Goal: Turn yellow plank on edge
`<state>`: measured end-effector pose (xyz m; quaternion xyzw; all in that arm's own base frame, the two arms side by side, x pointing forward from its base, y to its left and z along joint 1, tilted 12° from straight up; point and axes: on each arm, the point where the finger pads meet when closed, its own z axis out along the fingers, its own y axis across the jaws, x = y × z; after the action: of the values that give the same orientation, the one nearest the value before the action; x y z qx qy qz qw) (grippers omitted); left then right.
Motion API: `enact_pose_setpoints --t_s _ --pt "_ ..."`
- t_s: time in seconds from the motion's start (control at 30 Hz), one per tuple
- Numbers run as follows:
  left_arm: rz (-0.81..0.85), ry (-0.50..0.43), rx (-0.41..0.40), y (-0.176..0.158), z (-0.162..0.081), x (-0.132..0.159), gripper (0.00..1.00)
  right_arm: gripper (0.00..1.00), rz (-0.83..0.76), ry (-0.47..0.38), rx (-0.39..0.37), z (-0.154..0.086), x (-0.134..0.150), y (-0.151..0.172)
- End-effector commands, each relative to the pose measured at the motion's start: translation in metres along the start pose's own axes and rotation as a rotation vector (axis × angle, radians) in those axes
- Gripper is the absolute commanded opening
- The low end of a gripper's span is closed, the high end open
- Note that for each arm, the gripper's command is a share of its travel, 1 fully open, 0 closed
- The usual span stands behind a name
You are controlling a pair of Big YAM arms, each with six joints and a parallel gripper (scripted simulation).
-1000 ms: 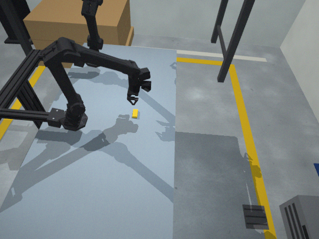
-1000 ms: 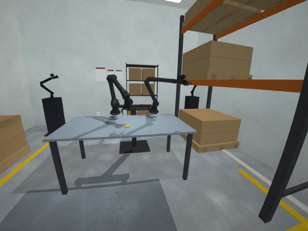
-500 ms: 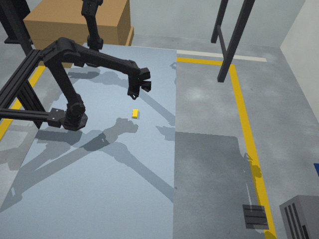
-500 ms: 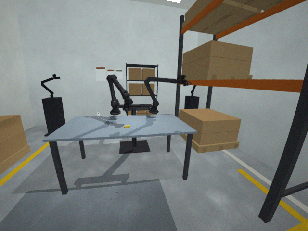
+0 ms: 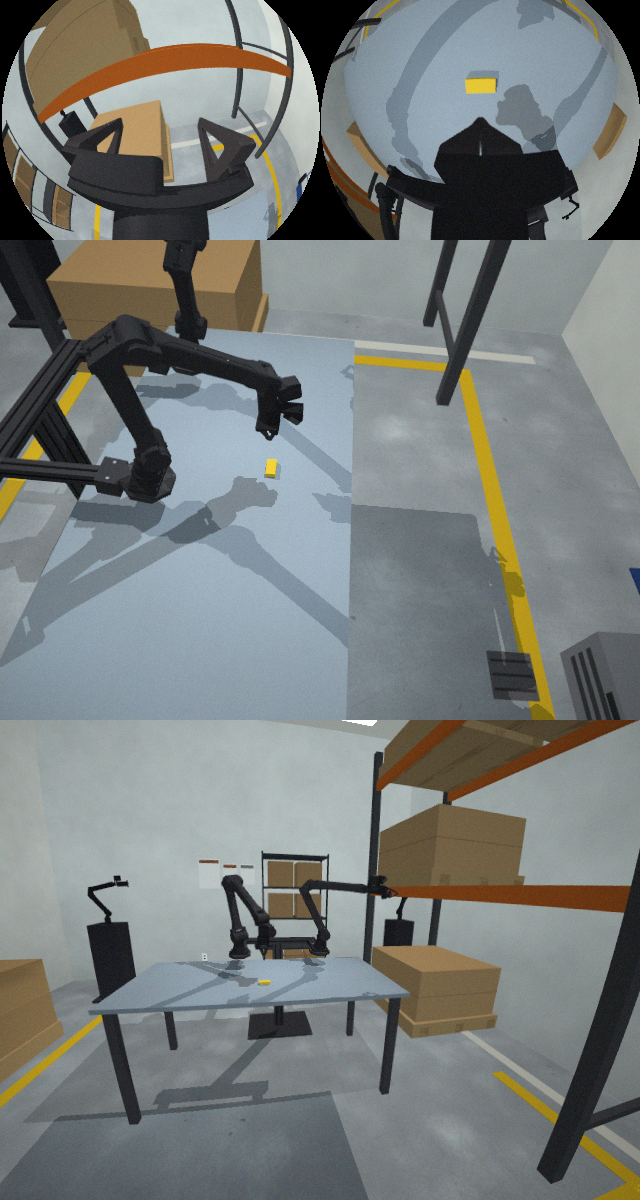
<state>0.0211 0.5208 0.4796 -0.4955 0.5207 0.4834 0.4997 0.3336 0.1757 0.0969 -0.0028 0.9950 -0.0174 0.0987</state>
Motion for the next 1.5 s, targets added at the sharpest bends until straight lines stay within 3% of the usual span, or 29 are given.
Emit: enact_pose_setpoints --t_s 0.0,0.13,0.17,0.23,0.4,0.6,0.77,0.83,0.97,1.03,1.17,1.2,1.23,1.47 --pt "-0.008 -0.072 -0.017 0.008 0.007 -0.041 1.00 0.00 0.016 -0.048 -0.027 -0.020 -0.019 0.010" --pt "-0.008 -0.072 -0.017 0.008 0.007 -0.041 1.00 0.00 0.016 -0.048 -0.027 -0.020 -0.019 0.010" --pt "-0.008 -0.072 -0.017 0.008 0.007 -0.041 1.00 1.00 0.014 -0.035 -0.022 -0.018 -0.020 0.010" --pt "-0.008 -0.072 -0.017 0.008 0.007 -0.041 1.00 1.00 -0.003 0.037 -0.010 -0.013 -0.024 0.006" --pt "-0.008 -0.072 -0.017 0.008 0.007 -0.041 1.00 1.00 -0.024 0.330 -0.015 -0.023 -0.042 0.003" --pt "-0.008 -0.072 -0.017 0.008 0.007 -0.041 1.00 1.00 -0.048 0.331 -0.027 -0.036 -0.035 0.009" --pt "-0.008 -0.072 -0.017 0.008 0.007 -0.041 1.00 1.00 -0.036 0.330 -0.024 -0.032 -0.037 0.004" --pt "-0.008 -0.072 -0.017 0.008 0.007 -0.041 1.00 1.00 -0.046 0.375 0.008 -0.001 -0.026 0.001" --pt "-0.008 -0.072 -0.017 0.008 0.007 -0.041 1.00 1.00 -0.034 0.377 0.008 0.058 -0.028 -0.003" --pt "-0.008 -0.072 -0.017 0.008 0.007 -0.041 1.00 1.00 -0.034 0.377 0.008 0.058 -0.028 -0.003" --pt "-0.008 -0.072 -0.017 0.008 0.007 -0.041 1.00 1.00 -0.038 0.357 -0.002 0.086 -0.038 0.003" --pt "-0.008 -0.072 -0.017 0.008 0.007 -0.041 1.00 1.00 -0.047 0.358 -0.002 0.086 -0.036 0.006" --pt "-0.008 -0.072 -0.017 0.008 0.007 -0.041 1.00 1.00 -0.048 0.321 -0.018 0.071 -0.042 0.009" --pt "-0.008 -0.072 -0.017 0.008 0.007 -0.041 1.00 1.00 -0.048 0.327 -0.015 0.073 -0.039 0.007"
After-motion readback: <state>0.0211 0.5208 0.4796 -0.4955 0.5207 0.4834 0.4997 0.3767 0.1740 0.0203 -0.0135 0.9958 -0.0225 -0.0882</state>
